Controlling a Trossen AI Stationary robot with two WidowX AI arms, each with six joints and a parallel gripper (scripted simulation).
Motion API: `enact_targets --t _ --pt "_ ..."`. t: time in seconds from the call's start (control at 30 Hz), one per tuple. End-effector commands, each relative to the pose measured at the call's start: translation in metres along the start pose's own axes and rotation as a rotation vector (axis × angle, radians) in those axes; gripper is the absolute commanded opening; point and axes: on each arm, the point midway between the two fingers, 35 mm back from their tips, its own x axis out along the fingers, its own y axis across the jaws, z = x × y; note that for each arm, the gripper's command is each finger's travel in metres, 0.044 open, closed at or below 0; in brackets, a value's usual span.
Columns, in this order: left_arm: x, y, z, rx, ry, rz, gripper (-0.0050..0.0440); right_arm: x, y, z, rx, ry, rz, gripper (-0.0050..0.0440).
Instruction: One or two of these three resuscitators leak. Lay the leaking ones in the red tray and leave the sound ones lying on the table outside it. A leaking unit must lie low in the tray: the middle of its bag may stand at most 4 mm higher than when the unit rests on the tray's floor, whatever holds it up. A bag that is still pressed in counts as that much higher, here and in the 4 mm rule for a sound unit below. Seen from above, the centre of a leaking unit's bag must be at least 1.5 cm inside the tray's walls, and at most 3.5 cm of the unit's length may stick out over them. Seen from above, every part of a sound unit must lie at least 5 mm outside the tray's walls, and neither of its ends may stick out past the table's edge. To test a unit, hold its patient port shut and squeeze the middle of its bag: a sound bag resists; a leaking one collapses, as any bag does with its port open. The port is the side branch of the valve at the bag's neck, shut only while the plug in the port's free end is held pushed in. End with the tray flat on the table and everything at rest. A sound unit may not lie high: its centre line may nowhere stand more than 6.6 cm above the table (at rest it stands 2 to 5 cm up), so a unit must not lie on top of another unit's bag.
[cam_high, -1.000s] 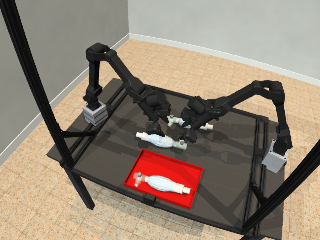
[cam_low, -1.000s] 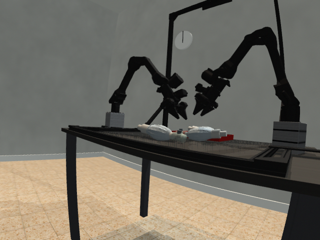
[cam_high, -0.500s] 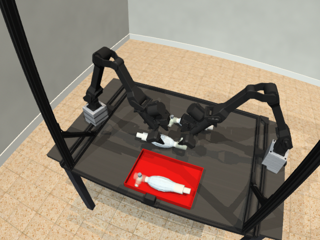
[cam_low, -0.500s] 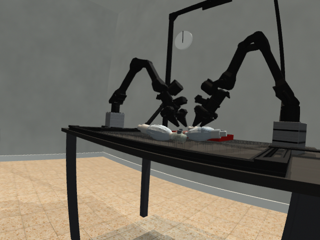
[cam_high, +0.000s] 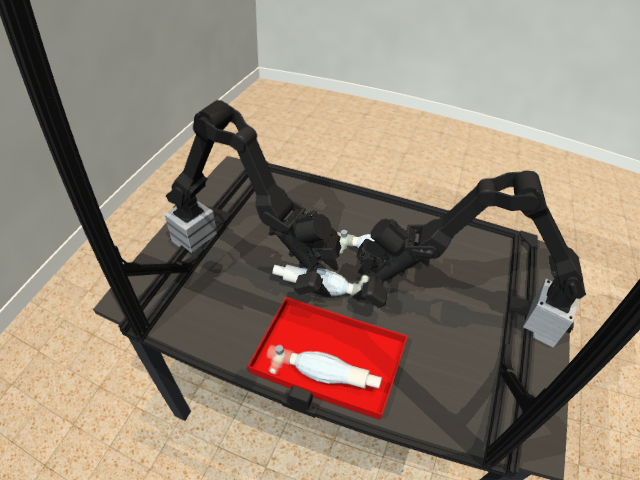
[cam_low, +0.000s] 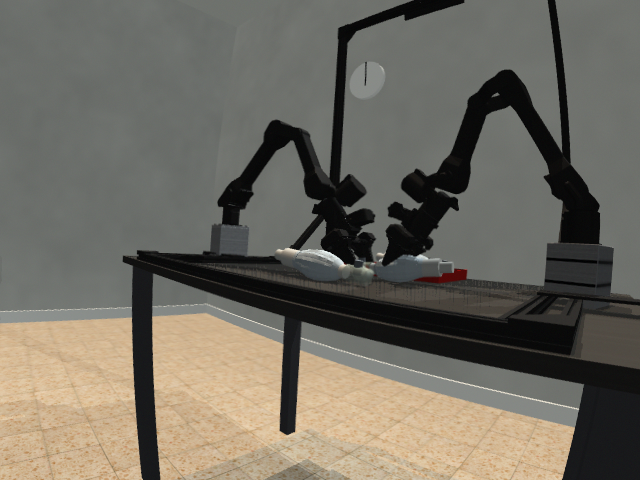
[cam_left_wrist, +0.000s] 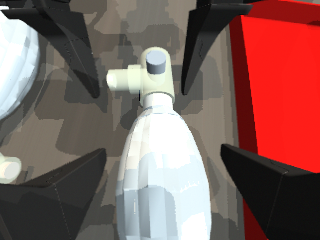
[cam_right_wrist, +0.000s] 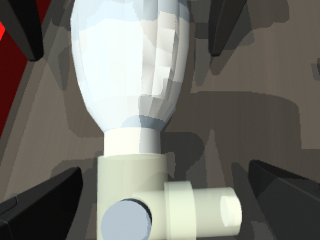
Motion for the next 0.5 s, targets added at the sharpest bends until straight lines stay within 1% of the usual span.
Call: enact_targets --t 0.0,0.4,0.43,0.47 --pt "0.0103 0.0019 -0.0146 -0.001 0.019 0.006 0.044 0.0129 -0.0001 -0.016 0.002 0.016 0.0 0.0409" --pt "0.0103 0.0019 -0.0146 -0.001 0.019 0.006 0.044 0.0129 -0.0001 -0.016 0.002 0.016 0.0 0.0409" --pt "0.0098 0.0017 -0.0139 0.001 0.02 0.006 0.044 0.0123 0.0 -0.0158 0.003 0.017 0.001 0.0" --pt "0.0098 0.0017 -0.0139 0.001 0.02 0.006 0.044 0.0123 0.0 -0.0158 0.003 0.017 0.001 0.0"
